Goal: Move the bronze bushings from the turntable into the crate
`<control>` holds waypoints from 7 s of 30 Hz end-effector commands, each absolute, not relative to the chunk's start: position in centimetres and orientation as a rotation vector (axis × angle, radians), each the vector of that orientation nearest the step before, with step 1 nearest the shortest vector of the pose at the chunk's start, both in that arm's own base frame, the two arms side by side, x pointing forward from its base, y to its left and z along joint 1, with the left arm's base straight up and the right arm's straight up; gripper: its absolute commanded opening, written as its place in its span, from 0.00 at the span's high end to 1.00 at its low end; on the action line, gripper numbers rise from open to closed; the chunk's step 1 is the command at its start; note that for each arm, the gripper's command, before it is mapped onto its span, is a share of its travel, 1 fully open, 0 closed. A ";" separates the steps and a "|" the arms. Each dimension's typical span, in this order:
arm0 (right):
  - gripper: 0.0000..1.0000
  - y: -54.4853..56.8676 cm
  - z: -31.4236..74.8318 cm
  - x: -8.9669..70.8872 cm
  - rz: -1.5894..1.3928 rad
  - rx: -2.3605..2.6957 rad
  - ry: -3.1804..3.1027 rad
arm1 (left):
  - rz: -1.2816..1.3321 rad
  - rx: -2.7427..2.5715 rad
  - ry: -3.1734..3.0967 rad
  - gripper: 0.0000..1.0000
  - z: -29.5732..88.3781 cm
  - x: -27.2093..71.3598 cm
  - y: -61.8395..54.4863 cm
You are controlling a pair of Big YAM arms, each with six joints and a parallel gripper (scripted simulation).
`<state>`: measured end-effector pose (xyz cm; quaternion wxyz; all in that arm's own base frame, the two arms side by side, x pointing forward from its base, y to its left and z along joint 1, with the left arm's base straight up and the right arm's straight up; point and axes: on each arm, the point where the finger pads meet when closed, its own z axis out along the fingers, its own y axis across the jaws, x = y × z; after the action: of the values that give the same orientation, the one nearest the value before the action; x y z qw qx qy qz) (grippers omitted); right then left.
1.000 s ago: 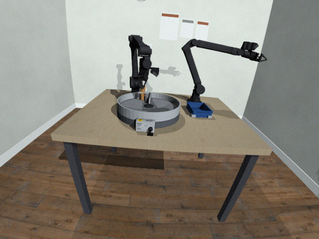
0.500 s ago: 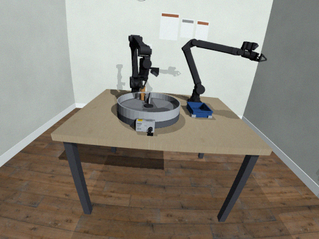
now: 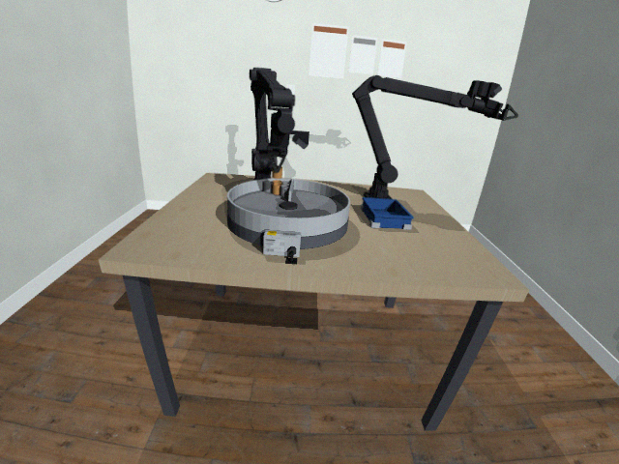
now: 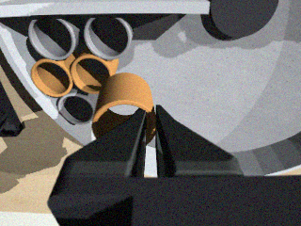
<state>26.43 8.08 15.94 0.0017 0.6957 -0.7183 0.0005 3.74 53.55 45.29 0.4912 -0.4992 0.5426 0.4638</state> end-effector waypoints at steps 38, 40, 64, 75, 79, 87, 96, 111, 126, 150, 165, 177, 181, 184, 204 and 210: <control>1.00 38.1 18.0 28.5 -0.006 2.218 -2.287 | 1.162 -1.162 1.238 0.00 50.1 3.5 54.4; 1.00 39.3 18.0 28.5 -0.007 2.218 -2.287 | 1.162 -1.162 1.238 0.00 50.1 3.5 54.4; 1.00 51.9 17.9 28.5 -0.019 2.217 -2.287 | 1.162 -1.162 1.238 0.00 50.1 3.5 54.4; 1.00 52.1 18.9 28.9 -0.027 2.225 -2.301 | 1.162 -1.162 1.238 0.00 50.1 3.5 54.4; 1.00 51.9 18.6 28.8 -0.023 2.220 -2.296 | 1.162 -1.162 1.238 0.00 50.1 3.5 54.4; 1.00 51.9 18.6 28.8 -0.023 2.220 -2.296 | 1.162 -1.162 1.238 0.00 50.1 3.5 54.4; 1.00 51.9 18.6 28.8 -0.023 2.220 -2.296 | 1.162 -1.162 1.238 0.00 50.1 3.5 54.4; 1.00 51.7 18.1 28.7 -0.018 2.214 -2.289 | 1.162 -1.162 1.238 0.00 50.1 3.5 54.4; 1.00 51.0 9.8 28.2 0.000 2.189 -2.261 | 1.162 -1.162 1.238 0.00 50.1 3.5 54.4; 1.00 51.5 10.3 28.5 -0.018 2.215 -2.287 | 1.162 -1.162 1.238 0.00 50.1 3.5 54.4; 1.00 51.5 10.3 28.5 -0.018 2.215 -2.287 | 1.162 -1.162 1.238 0.00 50.1 3.5 54.4; 1.00 51.4 9.1 28.4 -0.010 2.204 -2.275 | 1.162 -1.162 1.238 0.00 50.1 3.5 54.4; 1.00 51.1 7.8 28.2 -0.001 2.191 -2.262 | 1.162 -1.162 1.238 0.00 50.1 3.5 54.4; 1.00 51.1 7.4 28.2 -0.001 2.192 -2.262 | 1.162 -1.162 1.238 0.00 50.1 3.5 54.4; 1.00 52.0 5.8 28.6 -0.016 2.215 -2.282 | 1.162 -1.162 1.238 0.00 50.1 3.5 54.4; 1.00 51.7 5.3 28.4 -0.012 2.209 -2.276 | 1.162 -1.162 1.238 0.00 50.1 3.5 54.4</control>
<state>28.23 50.39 4.54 0.0032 0.6959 -0.7181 0.0015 3.74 53.55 45.29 0.4912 -0.4992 0.5426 0.4638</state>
